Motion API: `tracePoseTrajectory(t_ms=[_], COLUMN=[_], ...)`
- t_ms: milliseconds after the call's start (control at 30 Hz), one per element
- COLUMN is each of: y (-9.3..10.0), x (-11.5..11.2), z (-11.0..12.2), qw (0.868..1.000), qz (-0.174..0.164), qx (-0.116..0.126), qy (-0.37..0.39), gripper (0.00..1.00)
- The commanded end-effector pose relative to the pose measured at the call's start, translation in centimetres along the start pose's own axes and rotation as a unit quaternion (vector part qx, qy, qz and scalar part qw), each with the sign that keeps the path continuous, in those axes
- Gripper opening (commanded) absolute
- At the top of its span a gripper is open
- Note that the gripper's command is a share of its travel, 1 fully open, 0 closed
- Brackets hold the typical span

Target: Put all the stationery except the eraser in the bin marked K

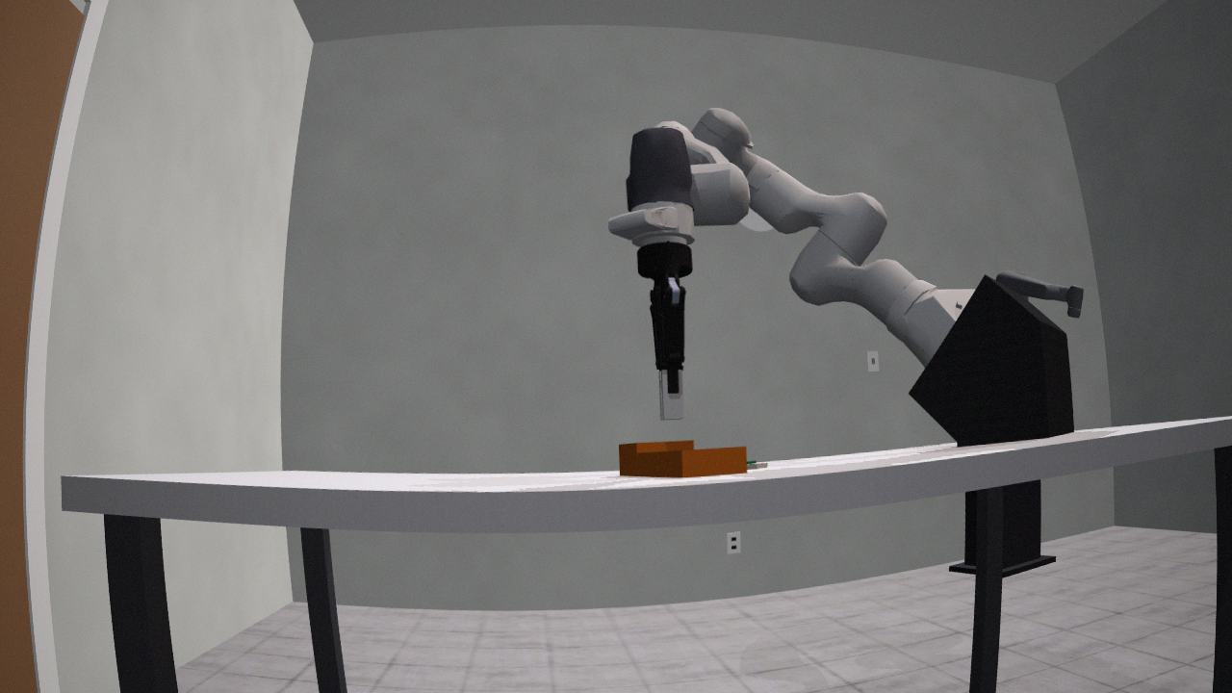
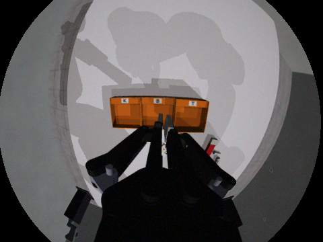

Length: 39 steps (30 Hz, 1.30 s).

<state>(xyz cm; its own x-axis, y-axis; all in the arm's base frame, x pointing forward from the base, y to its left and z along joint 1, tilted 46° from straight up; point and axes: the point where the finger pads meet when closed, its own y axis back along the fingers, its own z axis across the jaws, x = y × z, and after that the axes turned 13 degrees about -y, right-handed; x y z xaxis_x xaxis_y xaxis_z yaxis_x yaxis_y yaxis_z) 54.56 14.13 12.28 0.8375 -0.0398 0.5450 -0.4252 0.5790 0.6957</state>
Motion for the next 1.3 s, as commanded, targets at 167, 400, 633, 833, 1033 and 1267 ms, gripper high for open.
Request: tracePoseTrajectory(t_ms=[167, 400, 633, 833, 1033, 1267], y=[0.1, -1.5, -3.4, -4.4, -5.8, -5.8], x=[-0.2, -0.2, -0.2, -0.2, -0.2, -0.2], z=[-0.6, -0.6, -0.6, -0.6, -0.6, -0.6], qw=[1.0, 1.0, 1.0, 1.0, 1.0, 1.0], qz=[-0.002, -0.002, -0.002, -0.002, -0.002, -0.002], qx=[0.002, 0.002, 0.002, 0.002, 0.002, 0.002], qy=[-0.017, -0.017, -0.017, -0.017, -0.017, -0.017], gripper=[0.05, 0.05, 0.05, 0.05, 0.05, 0.05])
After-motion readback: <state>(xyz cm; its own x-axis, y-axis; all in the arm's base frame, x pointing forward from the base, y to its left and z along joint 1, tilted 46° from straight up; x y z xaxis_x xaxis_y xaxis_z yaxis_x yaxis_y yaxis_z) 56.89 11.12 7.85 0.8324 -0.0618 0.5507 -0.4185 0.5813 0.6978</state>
